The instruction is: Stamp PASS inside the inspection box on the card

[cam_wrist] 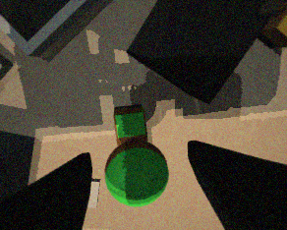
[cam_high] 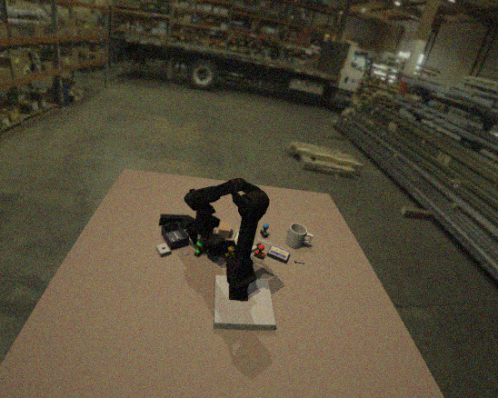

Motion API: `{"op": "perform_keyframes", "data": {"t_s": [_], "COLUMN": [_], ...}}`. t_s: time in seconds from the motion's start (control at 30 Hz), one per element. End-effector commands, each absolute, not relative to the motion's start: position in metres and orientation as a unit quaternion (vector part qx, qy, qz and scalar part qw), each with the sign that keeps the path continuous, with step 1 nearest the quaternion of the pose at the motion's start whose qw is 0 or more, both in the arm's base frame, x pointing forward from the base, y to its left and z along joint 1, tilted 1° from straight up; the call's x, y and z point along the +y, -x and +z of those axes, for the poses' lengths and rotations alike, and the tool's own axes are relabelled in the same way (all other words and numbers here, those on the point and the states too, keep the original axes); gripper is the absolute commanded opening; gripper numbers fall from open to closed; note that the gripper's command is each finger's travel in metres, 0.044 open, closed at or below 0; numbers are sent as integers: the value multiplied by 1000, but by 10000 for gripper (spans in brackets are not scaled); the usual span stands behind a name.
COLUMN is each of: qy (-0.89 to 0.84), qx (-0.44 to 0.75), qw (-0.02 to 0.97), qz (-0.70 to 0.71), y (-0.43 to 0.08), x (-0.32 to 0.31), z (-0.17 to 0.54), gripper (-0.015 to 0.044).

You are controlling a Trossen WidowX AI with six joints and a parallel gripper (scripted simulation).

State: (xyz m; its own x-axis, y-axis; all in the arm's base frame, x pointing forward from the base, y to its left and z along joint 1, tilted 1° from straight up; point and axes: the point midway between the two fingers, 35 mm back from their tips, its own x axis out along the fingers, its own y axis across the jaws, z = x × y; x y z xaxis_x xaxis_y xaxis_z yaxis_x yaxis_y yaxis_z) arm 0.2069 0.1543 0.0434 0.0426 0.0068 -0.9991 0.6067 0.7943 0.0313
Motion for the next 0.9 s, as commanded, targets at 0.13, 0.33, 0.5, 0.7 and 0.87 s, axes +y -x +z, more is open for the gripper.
{"op": "perform_keyframes", "data": {"t_s": [0.13, 0.33, 0.5, 0.7, 0.87], "qy": [-241, -241, -241, -241, -239], "qx": [651, 651, 651, 651, 652], "qw": [687, 687, 687, 687, 687], "qz": [-216, -216, -216, -216, -213], "y": [-207, -205, -205, -205, -205], "x": [155, 154, 154, 154, 154], "z": [142, 152, 152, 152, 151], "gripper": [265, 265, 265, 265, 265]}}
